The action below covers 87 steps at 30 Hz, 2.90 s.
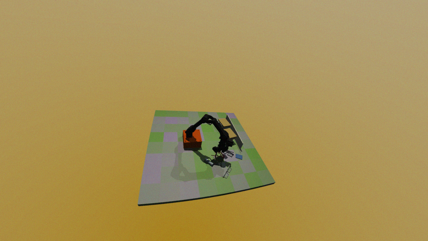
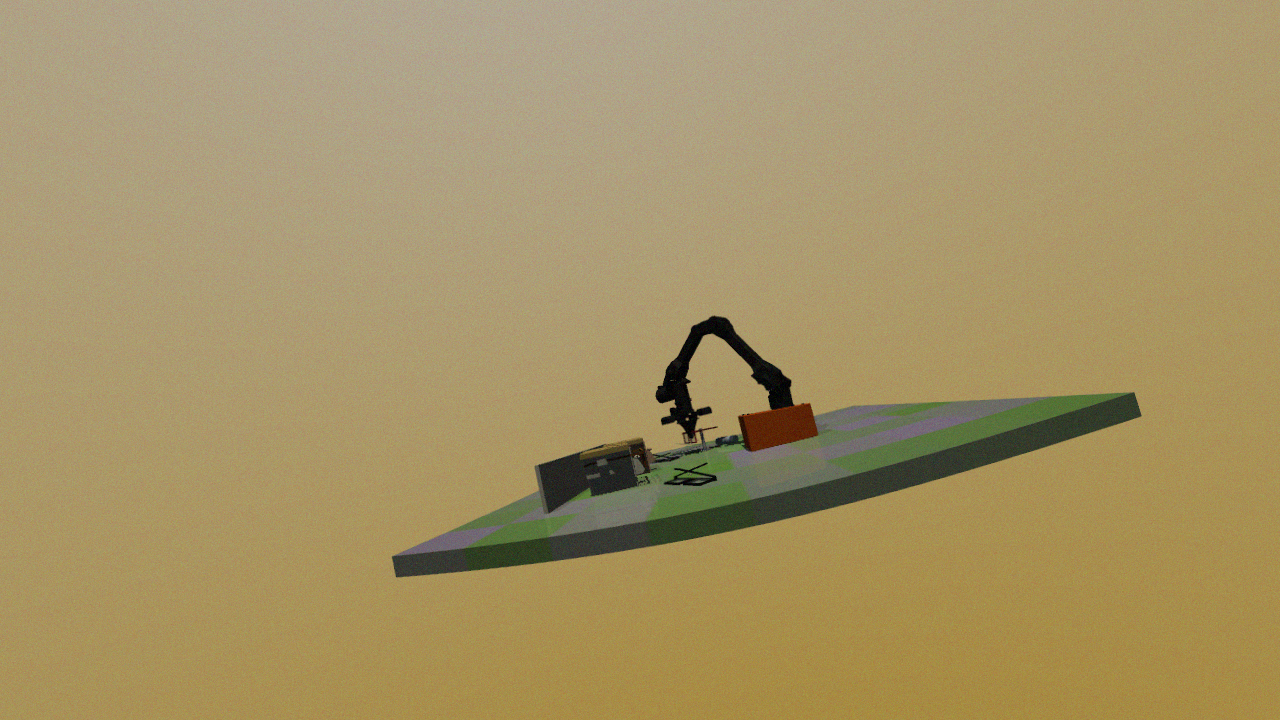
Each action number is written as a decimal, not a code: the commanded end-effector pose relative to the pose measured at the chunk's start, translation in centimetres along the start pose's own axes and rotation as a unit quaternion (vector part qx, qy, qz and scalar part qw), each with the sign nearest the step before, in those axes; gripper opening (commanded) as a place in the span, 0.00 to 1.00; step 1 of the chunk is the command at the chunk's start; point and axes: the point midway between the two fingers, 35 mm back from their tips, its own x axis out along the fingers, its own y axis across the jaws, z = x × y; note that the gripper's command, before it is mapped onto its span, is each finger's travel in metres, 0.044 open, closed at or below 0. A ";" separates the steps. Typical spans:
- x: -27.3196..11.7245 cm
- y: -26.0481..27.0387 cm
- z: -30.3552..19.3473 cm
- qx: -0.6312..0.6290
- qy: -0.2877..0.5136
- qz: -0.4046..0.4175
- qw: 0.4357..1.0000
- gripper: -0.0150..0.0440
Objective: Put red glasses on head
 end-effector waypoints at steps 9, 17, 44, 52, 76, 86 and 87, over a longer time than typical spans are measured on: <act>-0.3 0.6 0.7 0.001 -0.006 0.002 1.000 0.25; -0.3 0.9 0.9 0.001 -0.006 0.002 1.000 0.25; -0.4 1.6 1.8 0.001 -0.007 0.003 1.000 0.25; -0.4 1.7 2.1 0.001 -0.007 0.003 1.000 0.25; -0.4 2.1 2.9 0.001 -0.007 0.003 1.000 0.25; -0.4 2.3 3.3 0.001 -0.007 0.003 1.000 0.25; -0.4 2.3 3.3 0.001 -0.007 0.003 1.000 0.25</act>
